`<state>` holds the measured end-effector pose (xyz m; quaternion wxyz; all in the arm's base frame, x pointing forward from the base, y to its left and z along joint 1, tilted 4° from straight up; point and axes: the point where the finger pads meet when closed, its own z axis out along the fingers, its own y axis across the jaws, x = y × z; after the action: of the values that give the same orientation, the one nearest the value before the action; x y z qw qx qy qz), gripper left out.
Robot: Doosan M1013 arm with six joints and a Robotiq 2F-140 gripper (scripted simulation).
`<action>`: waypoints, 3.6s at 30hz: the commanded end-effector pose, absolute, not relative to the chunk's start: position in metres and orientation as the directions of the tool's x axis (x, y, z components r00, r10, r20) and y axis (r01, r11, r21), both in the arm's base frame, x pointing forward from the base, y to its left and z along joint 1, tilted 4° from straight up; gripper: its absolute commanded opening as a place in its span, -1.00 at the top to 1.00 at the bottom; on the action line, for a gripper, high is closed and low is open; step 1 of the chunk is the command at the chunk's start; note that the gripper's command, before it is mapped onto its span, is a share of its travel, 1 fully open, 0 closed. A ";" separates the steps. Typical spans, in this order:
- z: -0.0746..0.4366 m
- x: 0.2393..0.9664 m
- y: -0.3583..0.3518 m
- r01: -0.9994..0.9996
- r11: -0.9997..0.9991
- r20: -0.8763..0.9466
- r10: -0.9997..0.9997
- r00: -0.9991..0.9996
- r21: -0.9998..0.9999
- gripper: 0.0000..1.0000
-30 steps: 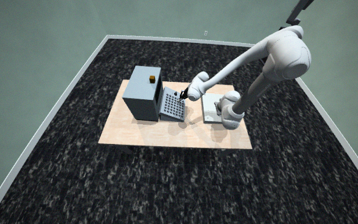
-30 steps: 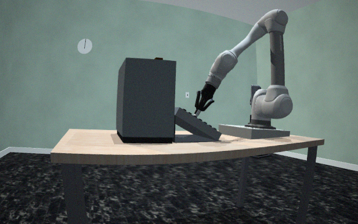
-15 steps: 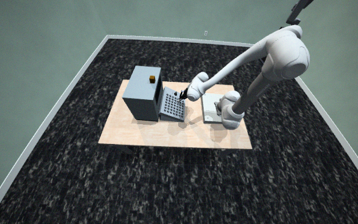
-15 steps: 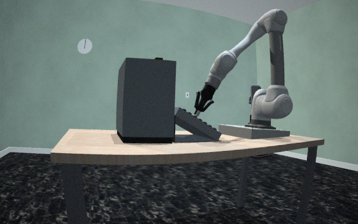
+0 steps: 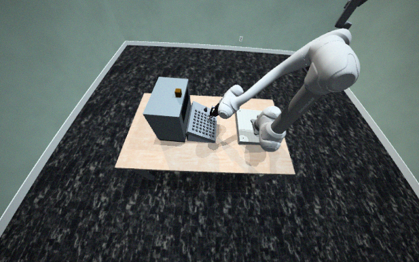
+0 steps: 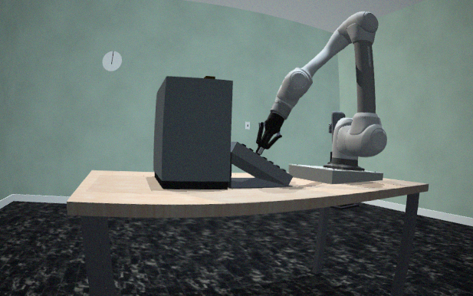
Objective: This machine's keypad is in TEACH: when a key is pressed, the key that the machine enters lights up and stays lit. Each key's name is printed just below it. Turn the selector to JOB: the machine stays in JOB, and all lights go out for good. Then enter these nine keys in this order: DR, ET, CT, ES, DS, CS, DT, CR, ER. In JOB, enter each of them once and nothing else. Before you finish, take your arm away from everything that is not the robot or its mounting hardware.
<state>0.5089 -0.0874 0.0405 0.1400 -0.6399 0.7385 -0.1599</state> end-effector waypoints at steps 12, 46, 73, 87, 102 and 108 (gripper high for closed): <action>0.038 0.510 -0.088 -0.900 0.130 -0.002 -0.990 -0.142 -0.415 1.00; 0.045 0.507 -0.087 -0.900 0.130 -0.002 -0.990 -0.142 -0.415 1.00; 0.072 0.495 -0.085 -0.900 0.130 -0.002 -0.990 -0.142 -0.415 1.00; 0.096 0.549 -0.093 -0.900 0.130 -0.002 -0.990 -0.142 -0.415 1.00; 0.094 0.559 -0.095 -0.900 0.130 -0.002 -0.990 -0.142 -0.415 1.00; 0.085 0.563 -0.095 -0.900 0.130 -0.002 -0.990 -0.142 -0.415 1.00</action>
<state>0.5612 -0.0950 0.0883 0.1399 -0.6399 0.7385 -0.1597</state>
